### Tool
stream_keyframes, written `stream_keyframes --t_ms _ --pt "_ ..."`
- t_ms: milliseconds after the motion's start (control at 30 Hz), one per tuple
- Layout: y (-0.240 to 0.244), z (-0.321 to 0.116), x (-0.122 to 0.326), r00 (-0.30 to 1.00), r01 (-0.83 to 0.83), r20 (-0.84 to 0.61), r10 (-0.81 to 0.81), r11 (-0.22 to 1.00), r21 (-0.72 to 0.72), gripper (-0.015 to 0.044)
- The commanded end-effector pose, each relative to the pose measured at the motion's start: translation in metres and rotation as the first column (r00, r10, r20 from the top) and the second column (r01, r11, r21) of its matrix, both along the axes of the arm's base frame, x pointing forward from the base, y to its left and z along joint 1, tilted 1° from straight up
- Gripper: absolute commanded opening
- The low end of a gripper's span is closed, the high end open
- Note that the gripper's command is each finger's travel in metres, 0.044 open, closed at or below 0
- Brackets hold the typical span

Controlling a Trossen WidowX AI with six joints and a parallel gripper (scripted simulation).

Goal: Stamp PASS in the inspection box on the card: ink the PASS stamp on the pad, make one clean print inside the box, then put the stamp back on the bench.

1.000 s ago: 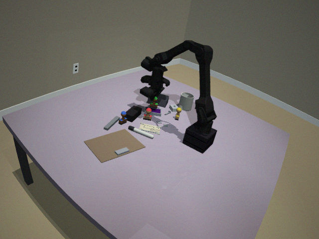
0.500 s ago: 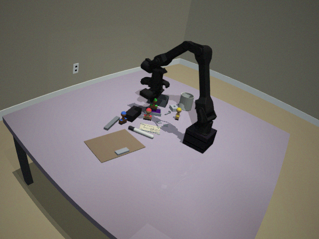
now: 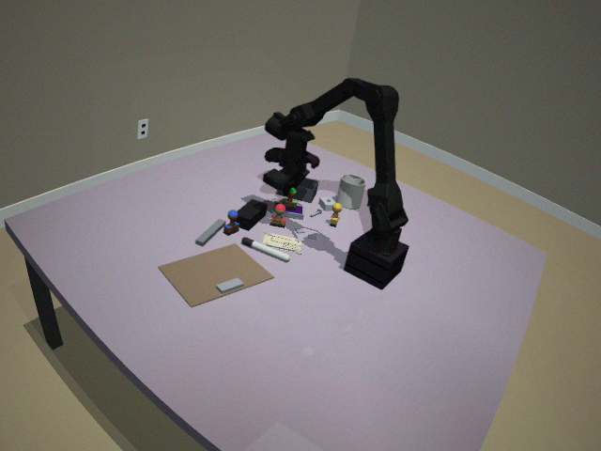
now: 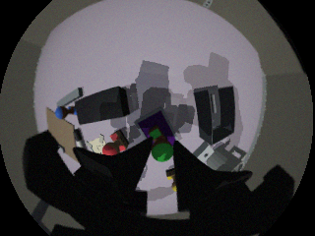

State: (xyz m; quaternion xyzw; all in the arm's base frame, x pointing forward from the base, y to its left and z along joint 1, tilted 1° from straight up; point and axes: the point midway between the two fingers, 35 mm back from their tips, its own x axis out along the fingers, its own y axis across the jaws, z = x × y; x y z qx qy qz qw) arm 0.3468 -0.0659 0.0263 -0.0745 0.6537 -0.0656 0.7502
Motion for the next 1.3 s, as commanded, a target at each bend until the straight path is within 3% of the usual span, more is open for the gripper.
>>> stream_keyframes --t_ms 0,1267 --pt "-0.0008 -0.0014 -0.0001 1.000 0.000 -0.002 0.000 1.000 -0.006 0.0000" --pt "-0.0009 -0.0056 0.0000 1.000 0.000 -0.002 0.000 1.000 -0.006 0.0000"
